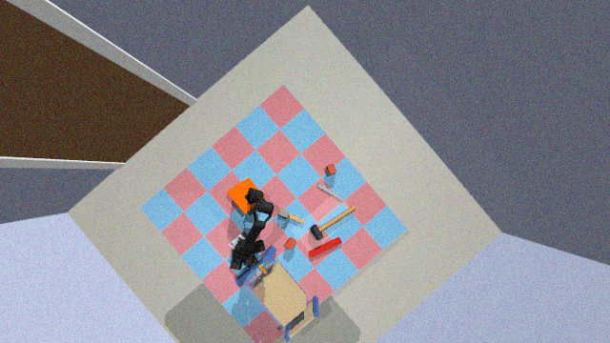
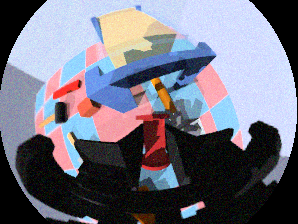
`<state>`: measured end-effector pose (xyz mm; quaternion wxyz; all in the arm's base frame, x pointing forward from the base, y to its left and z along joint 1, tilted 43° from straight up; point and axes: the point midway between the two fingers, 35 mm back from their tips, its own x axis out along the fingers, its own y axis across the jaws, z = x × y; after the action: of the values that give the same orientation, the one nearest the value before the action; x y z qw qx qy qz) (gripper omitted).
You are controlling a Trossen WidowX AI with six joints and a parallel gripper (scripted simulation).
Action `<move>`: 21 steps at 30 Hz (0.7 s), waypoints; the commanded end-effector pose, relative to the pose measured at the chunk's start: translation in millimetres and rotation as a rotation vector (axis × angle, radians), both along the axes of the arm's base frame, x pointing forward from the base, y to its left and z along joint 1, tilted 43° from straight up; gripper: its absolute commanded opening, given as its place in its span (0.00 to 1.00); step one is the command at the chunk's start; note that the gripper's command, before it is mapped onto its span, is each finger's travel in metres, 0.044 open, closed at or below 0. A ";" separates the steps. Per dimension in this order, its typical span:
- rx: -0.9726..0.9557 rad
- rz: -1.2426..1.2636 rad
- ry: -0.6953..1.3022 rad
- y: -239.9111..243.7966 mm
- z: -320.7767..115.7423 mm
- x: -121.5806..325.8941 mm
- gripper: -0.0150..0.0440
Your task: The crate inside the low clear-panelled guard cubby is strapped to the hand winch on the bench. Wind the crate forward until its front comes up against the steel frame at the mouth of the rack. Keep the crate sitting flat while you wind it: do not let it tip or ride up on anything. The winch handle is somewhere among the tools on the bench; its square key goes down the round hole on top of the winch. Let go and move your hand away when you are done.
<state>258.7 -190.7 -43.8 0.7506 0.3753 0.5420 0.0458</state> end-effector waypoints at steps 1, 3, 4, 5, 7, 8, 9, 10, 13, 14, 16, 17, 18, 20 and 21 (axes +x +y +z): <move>0.020 -0.002 0.016 7.8 2.3 -10.6 0.25; 0.021 -0.002 0.017 8.9 3.2 -12.8 0.25; 0.021 -0.002 0.017 9.5 3.7 -14.1 0.25; 0.021 -0.002 0.017 9.9 4.0 -15.0 0.25; 0.021 -0.002 0.017 10.9 4.9 -17.2 0.25; 0.021 -0.002 0.017 11.4 5.3 -18.6 0.25; 0.021 -0.002 0.017 11.8 5.6 -19.5 0.25; 0.021 -0.002 0.017 12.3 6.1 -20.9 0.25; 0.021 -0.002 0.018 13.5 7.1 -24.1 0.25; 0.021 -0.002 0.018 14.0 7.5 -25.6 0.25; 0.021 -0.002 0.018 14.8 8.2 -27.9 0.25; 0.021 -0.002 0.018 15.1 8.4 -28.9 0.25; 0.021 -0.002 0.018 15.5 8.8 -30.3 0.25; 0.021 -0.002 0.018 16.1 9.4 -32.8 0.25; 0.021 -0.002 0.018 16.4 9.6 -33.7 0.25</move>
<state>235.1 -179.2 -34.2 0.7495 0.3788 0.5407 0.0487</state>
